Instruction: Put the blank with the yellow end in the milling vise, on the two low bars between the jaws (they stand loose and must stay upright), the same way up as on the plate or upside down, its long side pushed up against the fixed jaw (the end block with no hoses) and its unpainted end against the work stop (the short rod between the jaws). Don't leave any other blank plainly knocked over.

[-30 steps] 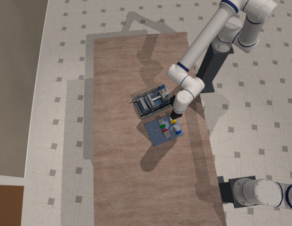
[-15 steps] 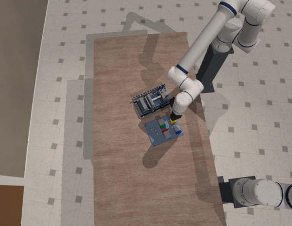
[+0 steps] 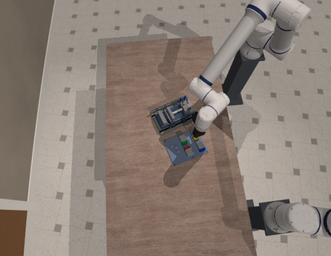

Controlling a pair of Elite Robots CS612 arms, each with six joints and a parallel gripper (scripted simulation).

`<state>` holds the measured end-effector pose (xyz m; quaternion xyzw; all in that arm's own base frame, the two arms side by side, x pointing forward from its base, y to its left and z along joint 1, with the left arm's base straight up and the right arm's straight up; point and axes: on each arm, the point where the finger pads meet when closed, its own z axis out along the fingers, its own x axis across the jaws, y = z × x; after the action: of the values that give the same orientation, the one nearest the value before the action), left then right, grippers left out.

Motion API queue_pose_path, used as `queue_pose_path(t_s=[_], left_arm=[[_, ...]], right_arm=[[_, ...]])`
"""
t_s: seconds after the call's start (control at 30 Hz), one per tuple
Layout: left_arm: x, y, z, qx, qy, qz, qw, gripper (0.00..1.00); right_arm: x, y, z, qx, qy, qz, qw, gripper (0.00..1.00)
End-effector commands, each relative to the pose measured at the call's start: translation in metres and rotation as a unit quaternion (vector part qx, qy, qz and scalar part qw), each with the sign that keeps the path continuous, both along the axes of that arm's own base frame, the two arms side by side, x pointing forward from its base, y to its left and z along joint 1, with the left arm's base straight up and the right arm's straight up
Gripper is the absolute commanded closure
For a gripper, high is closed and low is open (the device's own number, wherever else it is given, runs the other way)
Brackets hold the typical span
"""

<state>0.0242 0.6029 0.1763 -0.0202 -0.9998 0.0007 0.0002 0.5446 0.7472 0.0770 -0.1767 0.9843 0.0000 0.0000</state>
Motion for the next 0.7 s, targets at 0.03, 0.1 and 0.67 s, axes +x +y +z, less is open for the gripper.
queue_pose_path(t_s=[0.03,0.1,0.67], left_arm=[[0.000,0.001,0.001,0.001,0.000,0.000,1.000,0.00],[0.000,0.001,0.001,0.001,0.000,0.000,1.000,0.00],[0.000,0.001,0.001,0.001,0.000,0.000,1.000,0.00]], right_arm=[[0.000,0.000,-0.004,0.001,-0.001,0.000,1.0000,0.00],[0.000,0.000,-0.006,0.001,-0.001,0.000,1.0000,0.00],[0.000,0.000,-0.015,0.001,-0.001,0.000,1.0000,0.00]])
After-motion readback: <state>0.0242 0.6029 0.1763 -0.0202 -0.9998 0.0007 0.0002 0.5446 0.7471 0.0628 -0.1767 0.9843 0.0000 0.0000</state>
